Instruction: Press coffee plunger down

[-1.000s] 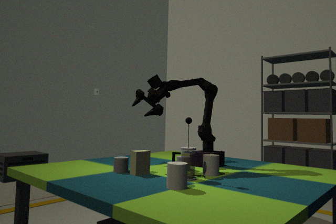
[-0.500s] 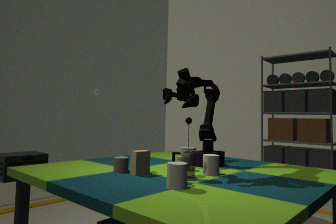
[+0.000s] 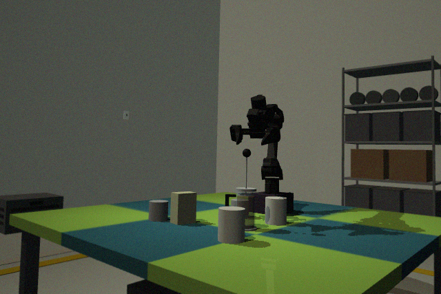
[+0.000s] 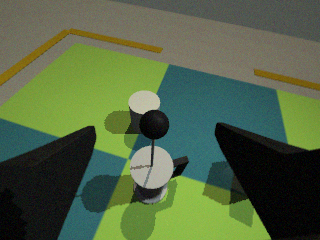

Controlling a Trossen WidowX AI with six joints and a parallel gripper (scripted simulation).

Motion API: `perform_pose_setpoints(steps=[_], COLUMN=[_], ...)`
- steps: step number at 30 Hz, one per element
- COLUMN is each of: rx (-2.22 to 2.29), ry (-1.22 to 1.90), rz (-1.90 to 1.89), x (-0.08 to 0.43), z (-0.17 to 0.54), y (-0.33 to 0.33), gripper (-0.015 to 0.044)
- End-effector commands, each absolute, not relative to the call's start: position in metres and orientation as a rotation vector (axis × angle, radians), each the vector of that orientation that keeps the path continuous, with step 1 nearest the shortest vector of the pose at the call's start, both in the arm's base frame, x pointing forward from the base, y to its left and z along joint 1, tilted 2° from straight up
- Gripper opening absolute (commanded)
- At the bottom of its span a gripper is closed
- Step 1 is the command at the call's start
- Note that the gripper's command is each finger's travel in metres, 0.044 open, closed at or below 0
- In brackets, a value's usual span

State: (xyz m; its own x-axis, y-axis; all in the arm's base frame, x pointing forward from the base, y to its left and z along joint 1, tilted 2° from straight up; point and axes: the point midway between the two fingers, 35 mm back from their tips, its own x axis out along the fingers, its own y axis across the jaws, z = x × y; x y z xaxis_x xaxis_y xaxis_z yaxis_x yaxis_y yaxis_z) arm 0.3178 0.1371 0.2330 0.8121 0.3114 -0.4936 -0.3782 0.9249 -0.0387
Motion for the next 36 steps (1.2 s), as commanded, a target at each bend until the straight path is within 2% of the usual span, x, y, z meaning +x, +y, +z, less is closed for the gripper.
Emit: perform_pose_setpoints(steps=[1,34,36], rx=[-0.129,-0.129,-0.129], ry=[0.499,0.496,0.496], rz=[0.369,0.368,0.368], x=[0.316,0.349,0.349], z=[0.221,0.202,0.202], y=[0.136,0.149,0.149], gripper=[0.0440,0.0440,0.0387])
